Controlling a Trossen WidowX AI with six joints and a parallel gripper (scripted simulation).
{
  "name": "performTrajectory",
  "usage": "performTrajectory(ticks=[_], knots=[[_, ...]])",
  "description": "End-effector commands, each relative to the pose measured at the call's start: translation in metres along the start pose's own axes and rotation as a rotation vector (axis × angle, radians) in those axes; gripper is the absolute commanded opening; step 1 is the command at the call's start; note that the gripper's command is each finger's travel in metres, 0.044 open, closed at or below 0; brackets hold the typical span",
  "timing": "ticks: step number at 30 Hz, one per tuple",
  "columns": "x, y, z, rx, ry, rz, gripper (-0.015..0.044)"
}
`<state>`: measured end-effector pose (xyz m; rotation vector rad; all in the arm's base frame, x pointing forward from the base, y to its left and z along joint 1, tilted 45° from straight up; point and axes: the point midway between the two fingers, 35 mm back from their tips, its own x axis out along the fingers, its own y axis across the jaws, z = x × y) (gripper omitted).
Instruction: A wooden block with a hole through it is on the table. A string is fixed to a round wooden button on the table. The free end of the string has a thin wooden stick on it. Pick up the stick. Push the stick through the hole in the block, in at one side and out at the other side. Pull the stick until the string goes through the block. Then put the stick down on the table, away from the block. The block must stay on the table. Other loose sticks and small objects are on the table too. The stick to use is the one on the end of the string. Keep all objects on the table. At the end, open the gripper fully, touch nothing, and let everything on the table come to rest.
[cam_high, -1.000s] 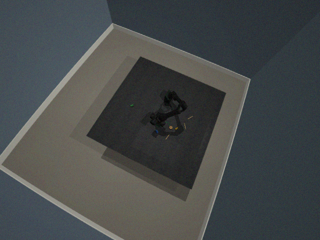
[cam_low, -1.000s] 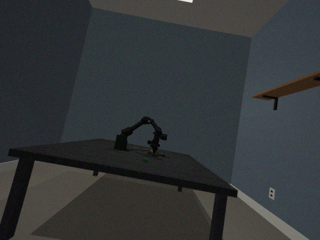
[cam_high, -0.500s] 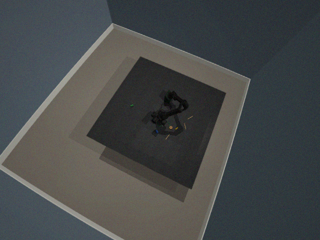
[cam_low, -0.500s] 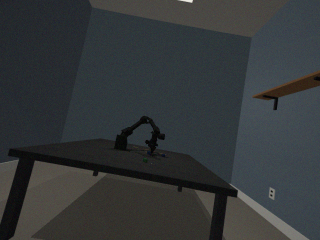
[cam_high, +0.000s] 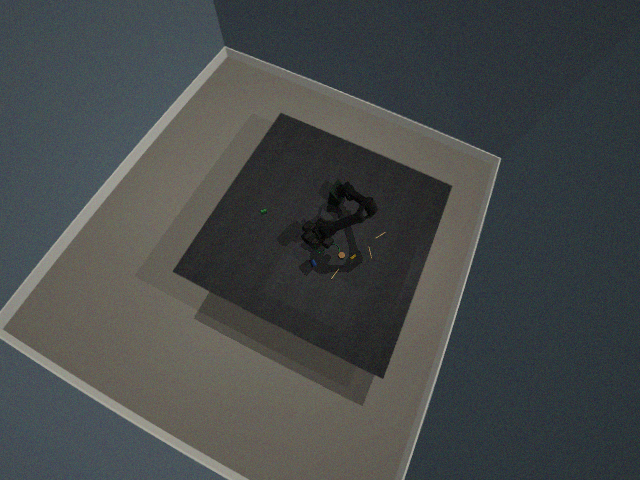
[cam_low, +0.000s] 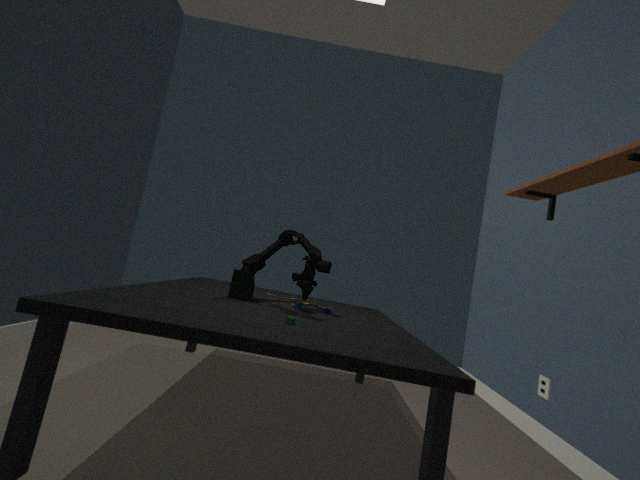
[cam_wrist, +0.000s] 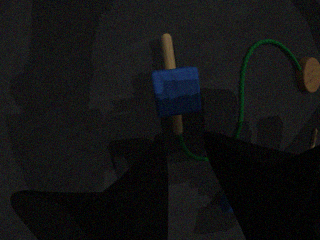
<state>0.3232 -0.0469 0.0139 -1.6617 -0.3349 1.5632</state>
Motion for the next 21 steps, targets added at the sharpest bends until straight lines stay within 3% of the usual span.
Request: performTrajectory(ticks=[1,9,21], knots=[[-0.045,-0.002,0.000,-0.012,0.018,0.003,0.0123],[-0.041,-0.001,-0.002,-0.070,0.028,0.001,0.0123],[-0.040,-0.001,0.019,-1.233,0.014,0.014,0.0123]])
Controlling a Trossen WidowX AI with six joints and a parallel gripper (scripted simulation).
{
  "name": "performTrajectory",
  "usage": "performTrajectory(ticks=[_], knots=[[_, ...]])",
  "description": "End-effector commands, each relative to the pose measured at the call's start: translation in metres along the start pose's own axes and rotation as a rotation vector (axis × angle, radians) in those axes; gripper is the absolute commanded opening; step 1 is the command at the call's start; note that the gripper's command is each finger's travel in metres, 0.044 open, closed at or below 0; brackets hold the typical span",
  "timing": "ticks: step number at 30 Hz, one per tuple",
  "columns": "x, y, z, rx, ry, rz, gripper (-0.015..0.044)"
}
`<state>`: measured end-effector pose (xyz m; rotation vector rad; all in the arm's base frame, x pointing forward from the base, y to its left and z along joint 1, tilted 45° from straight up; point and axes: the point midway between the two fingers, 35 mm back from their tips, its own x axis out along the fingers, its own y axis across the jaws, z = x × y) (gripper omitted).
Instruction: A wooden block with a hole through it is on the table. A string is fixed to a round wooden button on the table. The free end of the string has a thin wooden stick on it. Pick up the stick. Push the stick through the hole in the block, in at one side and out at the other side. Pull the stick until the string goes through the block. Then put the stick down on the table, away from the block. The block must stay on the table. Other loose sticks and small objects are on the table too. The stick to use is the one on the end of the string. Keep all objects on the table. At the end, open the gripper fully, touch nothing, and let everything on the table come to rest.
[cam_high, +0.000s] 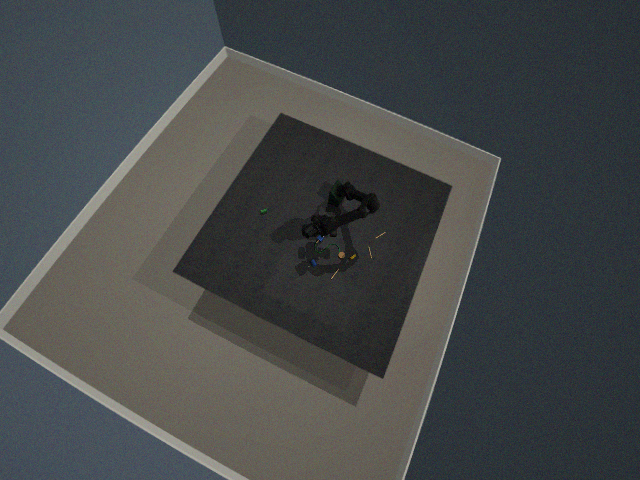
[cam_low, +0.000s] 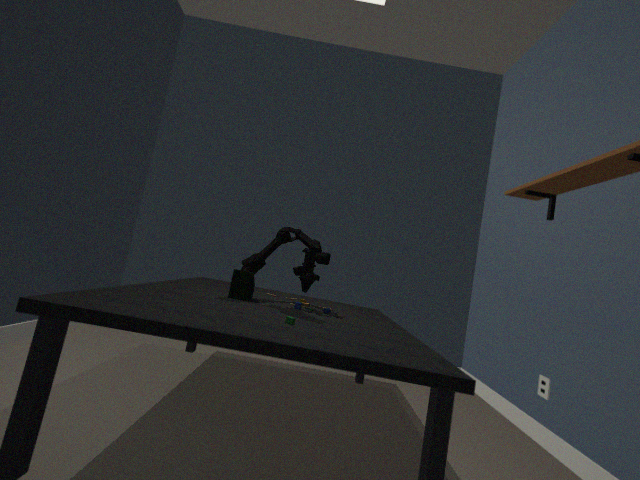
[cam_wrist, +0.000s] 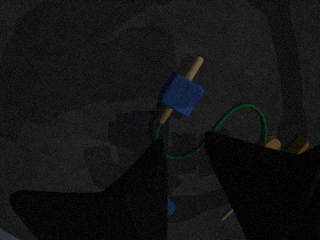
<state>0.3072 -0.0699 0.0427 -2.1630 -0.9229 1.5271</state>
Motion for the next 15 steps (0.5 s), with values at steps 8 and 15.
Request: performTrajectory(ticks=[8,15], knots=[[0.000,-0.015,0.018,-1.239,-0.010,-0.002,0.0123],[0.001,-0.019,0.024,-1.639,-0.011,-0.007,0.0123]])
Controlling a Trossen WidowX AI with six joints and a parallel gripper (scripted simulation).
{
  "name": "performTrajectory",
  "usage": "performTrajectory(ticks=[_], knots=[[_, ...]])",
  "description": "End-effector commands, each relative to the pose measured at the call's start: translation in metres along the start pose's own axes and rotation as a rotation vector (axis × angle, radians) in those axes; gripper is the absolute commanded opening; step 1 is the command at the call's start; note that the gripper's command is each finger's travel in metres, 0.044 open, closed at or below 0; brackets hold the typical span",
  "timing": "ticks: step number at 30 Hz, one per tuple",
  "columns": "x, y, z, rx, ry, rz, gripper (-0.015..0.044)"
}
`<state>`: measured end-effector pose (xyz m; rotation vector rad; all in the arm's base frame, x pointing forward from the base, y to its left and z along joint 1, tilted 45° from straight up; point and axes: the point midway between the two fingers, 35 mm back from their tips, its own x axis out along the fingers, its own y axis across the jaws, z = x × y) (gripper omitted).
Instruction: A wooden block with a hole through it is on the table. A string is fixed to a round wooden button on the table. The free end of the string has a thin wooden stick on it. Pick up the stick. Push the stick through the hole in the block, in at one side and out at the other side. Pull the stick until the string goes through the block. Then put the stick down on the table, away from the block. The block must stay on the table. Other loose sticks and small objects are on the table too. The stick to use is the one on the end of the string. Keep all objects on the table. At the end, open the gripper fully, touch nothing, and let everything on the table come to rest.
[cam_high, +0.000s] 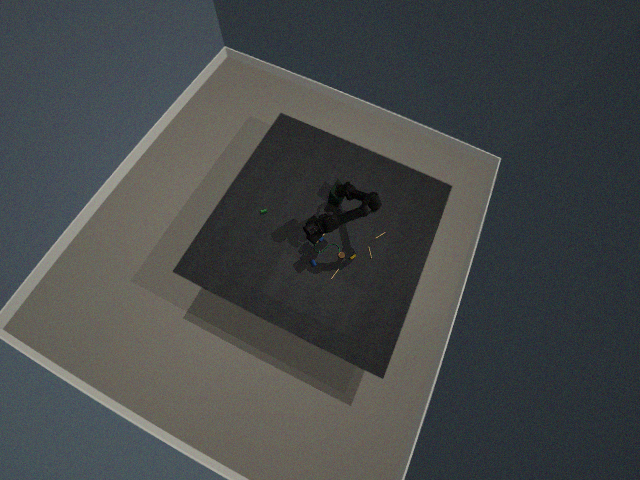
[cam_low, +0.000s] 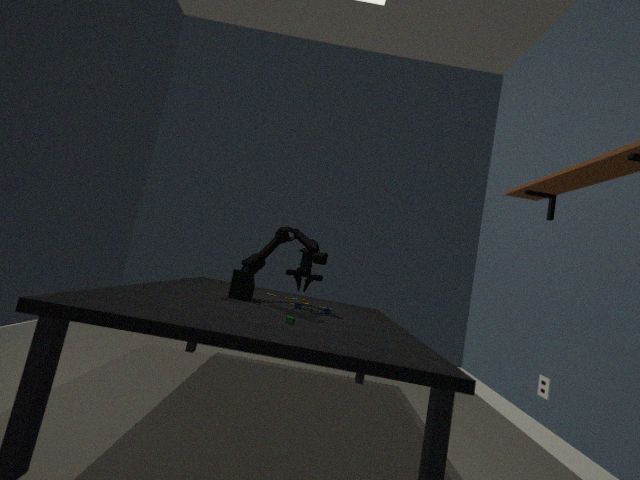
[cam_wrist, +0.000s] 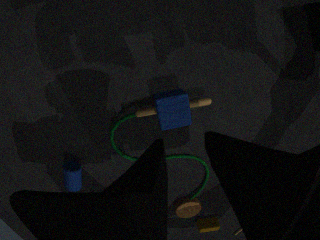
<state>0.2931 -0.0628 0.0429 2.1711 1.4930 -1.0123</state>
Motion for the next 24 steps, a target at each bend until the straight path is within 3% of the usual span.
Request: performTrajectory(ticks=[1,14,24], knots=[[-0.001,-0.016,0.001,-0.842,-0.014,-0.001,0.0123],[0.000,-0.029,0.002,-1.587,-0.010,-0.012,0.0123],[0.001,-0.029,0.002,-1.626,-0.010,-0.012,0.0123]])
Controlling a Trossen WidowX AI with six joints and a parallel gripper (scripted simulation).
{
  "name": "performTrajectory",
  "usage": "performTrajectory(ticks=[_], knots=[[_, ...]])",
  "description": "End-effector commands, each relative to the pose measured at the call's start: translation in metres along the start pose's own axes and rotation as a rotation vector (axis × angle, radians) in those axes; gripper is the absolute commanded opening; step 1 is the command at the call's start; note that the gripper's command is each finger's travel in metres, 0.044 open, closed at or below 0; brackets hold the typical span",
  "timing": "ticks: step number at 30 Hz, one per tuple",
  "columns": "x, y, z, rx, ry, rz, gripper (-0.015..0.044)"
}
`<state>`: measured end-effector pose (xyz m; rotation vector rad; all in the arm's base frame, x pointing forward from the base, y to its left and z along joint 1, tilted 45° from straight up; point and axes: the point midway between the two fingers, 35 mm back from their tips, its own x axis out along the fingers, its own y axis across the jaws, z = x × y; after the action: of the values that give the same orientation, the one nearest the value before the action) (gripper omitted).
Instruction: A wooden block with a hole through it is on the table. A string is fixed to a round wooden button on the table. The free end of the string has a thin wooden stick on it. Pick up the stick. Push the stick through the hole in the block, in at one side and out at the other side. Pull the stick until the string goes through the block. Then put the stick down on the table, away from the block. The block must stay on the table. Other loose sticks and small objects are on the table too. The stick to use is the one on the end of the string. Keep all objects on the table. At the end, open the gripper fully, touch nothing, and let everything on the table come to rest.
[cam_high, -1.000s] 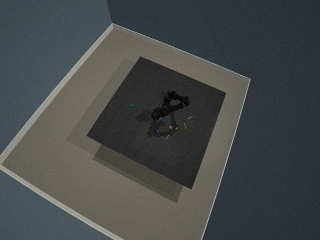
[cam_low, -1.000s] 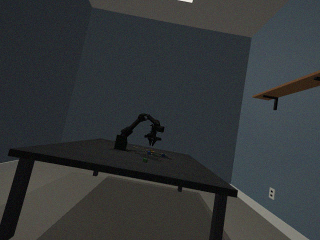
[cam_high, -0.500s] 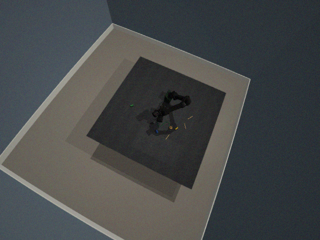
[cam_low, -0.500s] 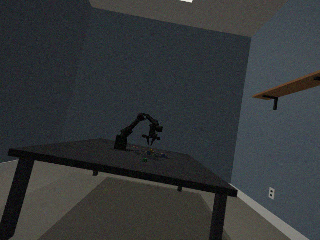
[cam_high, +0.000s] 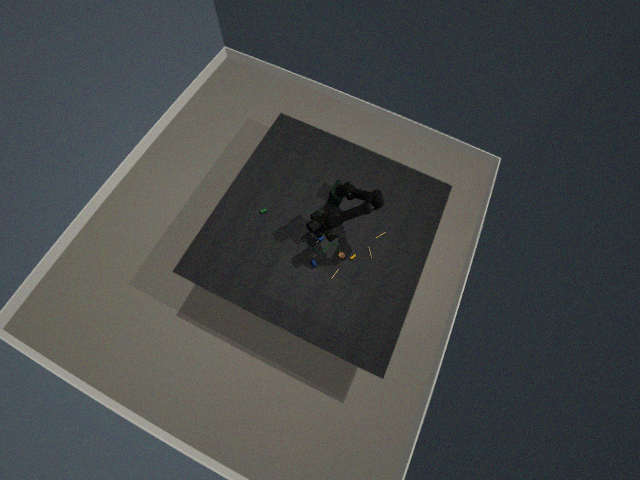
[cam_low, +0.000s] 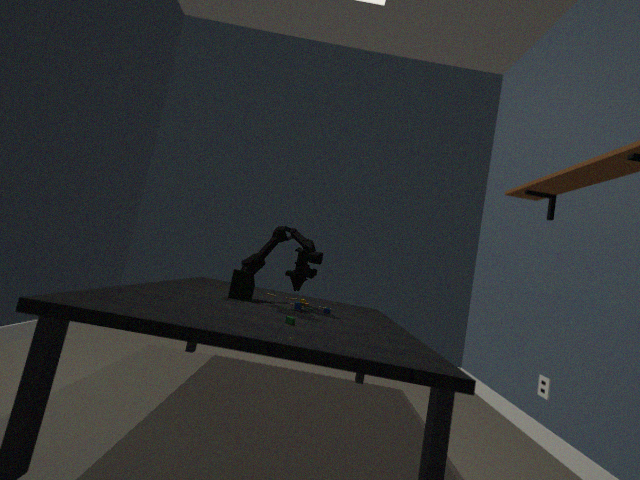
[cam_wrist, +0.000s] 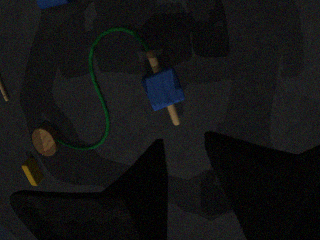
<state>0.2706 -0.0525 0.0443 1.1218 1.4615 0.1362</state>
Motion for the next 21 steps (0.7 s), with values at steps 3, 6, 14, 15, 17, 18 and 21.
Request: performTrajectory(ticks=[3,6,14,15,17,18,21], knots=[[-0.001,-0.002,-0.005,-0.249,-0.007,-0.011,0.0123],[-0.001,-0.002,-0.005,-0.249,-0.007,-0.011,0.0123],[0.003,-0.002,-0.004,-0.249,-0.008,-0.012,0.0123],[0.005,-0.002,-0.004,-0.249,-0.008,-0.012,0.0123],[0.008,-0.002,-0.003,-0.249,-0.008,-0.013,0.0123],[0.010,-0.002,-0.003,-0.249,-0.008,-0.013,0.0123],[0.015,-0.002,-0.002,-0.249,-0.008,-0.014,0.0123]])
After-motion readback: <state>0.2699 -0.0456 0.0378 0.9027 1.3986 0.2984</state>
